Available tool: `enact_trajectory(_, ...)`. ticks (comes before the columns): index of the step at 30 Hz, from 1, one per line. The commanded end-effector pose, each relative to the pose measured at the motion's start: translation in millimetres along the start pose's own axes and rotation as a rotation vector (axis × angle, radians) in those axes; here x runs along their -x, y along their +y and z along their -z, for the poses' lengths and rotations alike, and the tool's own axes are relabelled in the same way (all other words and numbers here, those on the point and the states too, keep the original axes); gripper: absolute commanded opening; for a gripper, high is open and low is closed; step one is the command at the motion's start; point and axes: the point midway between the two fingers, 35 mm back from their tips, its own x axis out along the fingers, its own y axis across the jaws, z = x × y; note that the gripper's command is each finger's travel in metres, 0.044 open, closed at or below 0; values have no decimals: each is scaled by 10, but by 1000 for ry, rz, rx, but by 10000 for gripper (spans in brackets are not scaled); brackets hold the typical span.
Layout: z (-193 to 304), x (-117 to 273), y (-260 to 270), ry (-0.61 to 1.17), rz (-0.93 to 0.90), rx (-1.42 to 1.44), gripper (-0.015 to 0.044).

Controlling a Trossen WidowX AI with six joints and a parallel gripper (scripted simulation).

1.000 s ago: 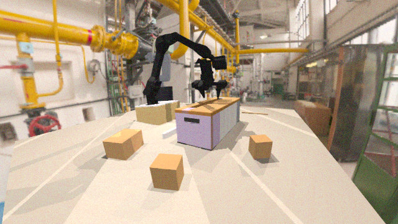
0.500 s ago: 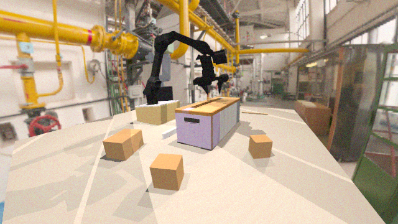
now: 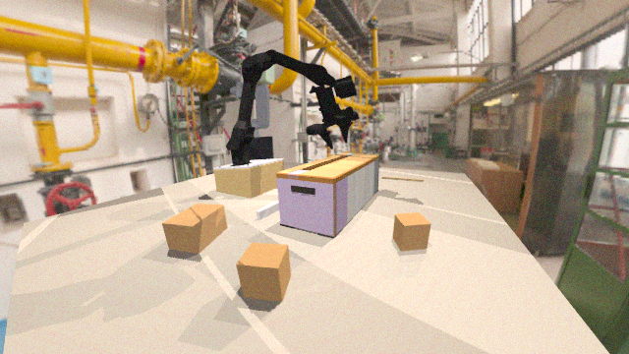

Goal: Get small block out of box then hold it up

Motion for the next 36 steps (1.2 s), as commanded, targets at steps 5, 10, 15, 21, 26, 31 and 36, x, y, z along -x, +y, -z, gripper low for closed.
enact_trajectory(5, 152, 0, -21, -78, 86, 1074, 285)
enact_trajectory(10, 216, -5, -37, -88, 149, 1510, 285)
enact_trajectory(15, 263, -6, -49, -84, 205, 1836, 285)
enact_trajectory(21, 317, -5, -64, -63, 282, 2225, 285)
enact_trajectory(26, 355, -3, -76, -27, 350, 2545, 285)
enact_trajectory(31, 397, 2, -89, 28, 430, 2864, 285)
enact_trajectory(36, 432, 7, -100, 106, 509, 3174, 285)
